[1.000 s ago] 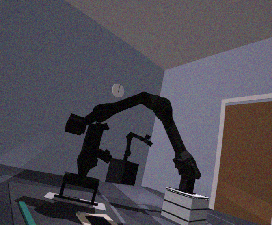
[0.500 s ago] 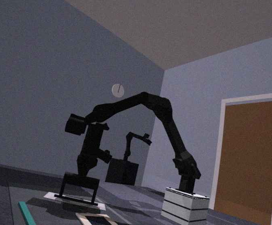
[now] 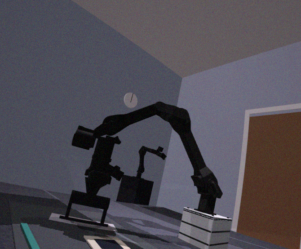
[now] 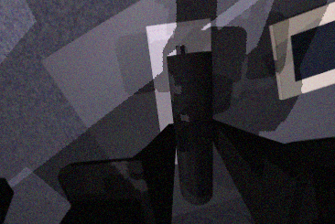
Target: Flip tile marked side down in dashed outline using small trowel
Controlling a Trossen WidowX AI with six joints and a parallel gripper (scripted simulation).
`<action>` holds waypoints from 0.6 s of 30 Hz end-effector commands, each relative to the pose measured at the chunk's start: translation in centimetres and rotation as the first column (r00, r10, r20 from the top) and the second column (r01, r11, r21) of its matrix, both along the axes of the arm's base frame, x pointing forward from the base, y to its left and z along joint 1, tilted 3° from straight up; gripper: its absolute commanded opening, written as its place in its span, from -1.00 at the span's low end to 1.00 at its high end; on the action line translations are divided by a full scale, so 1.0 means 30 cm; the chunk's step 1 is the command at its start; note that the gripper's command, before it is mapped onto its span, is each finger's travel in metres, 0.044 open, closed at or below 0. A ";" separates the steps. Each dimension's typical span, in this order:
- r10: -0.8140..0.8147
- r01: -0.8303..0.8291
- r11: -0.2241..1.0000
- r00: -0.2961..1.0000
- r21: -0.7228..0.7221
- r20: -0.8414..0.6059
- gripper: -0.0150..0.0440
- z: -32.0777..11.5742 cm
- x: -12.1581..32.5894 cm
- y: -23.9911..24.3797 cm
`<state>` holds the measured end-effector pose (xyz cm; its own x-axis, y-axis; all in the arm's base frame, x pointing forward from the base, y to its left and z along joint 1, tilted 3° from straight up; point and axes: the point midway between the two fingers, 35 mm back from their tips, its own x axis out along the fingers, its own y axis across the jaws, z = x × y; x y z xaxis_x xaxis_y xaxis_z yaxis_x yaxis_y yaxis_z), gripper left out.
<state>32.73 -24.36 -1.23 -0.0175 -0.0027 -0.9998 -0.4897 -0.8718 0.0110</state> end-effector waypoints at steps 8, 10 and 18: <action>0.313 -0.313 0.950 0.949 0.022 -0.026 -0.05 -0.036 -0.038 -0.004; 0.370 -0.369 0.929 0.929 0.025 -0.024 -0.05 -0.036 -0.037 -0.004; 0.580 -0.579 0.814 0.814 0.033 -0.017 -0.05 -0.034 -0.035 -0.004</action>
